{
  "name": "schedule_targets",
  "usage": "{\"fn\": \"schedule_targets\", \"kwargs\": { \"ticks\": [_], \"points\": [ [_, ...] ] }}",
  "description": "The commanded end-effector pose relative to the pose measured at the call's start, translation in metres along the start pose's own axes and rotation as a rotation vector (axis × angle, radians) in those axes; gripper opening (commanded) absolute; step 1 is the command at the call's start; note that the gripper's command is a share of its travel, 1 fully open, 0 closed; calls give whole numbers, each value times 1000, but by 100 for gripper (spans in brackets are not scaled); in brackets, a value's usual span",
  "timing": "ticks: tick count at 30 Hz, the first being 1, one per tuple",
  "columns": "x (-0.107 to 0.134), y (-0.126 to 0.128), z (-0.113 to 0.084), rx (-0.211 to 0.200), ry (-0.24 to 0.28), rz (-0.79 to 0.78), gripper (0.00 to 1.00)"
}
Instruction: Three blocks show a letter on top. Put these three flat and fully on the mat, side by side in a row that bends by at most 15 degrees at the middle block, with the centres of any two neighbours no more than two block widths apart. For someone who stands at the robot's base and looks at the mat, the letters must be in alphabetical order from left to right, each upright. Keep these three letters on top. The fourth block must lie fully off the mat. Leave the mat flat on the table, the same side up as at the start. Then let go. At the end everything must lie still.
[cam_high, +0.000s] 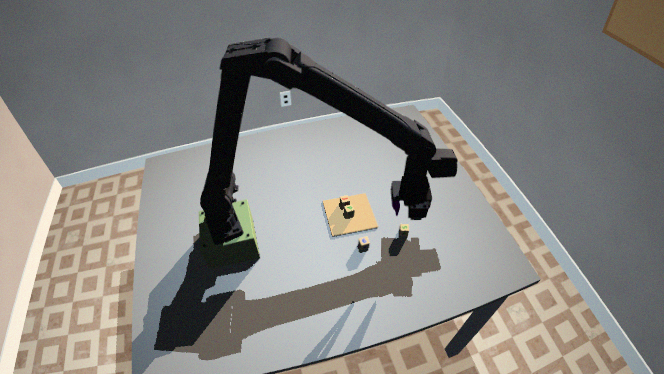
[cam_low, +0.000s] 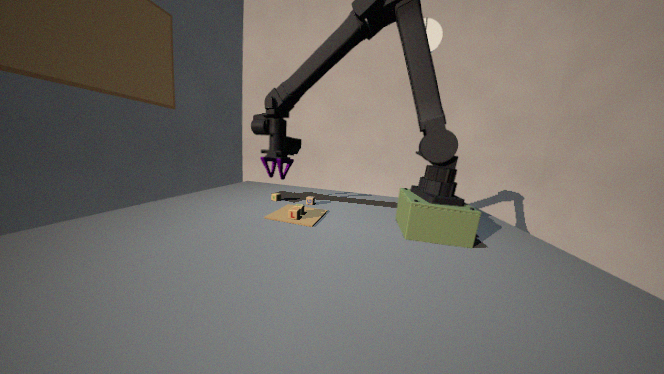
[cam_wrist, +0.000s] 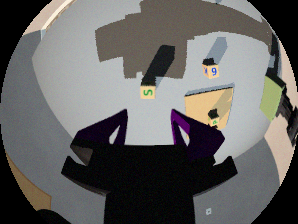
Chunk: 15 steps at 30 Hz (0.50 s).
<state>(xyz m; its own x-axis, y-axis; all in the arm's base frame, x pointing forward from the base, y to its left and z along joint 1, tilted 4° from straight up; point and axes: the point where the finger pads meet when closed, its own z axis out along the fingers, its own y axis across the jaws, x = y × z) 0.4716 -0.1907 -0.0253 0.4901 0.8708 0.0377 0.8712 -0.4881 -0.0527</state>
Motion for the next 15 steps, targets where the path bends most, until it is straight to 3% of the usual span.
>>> {"fn": "schedule_targets", "kwargs": {
  "ticks": [1, 15],
  "points": [
    [-5, 27, -27, -59, 4, 25, 58],
    [4, 26, -27, -59, 4, 9, 58]
  ]
}}
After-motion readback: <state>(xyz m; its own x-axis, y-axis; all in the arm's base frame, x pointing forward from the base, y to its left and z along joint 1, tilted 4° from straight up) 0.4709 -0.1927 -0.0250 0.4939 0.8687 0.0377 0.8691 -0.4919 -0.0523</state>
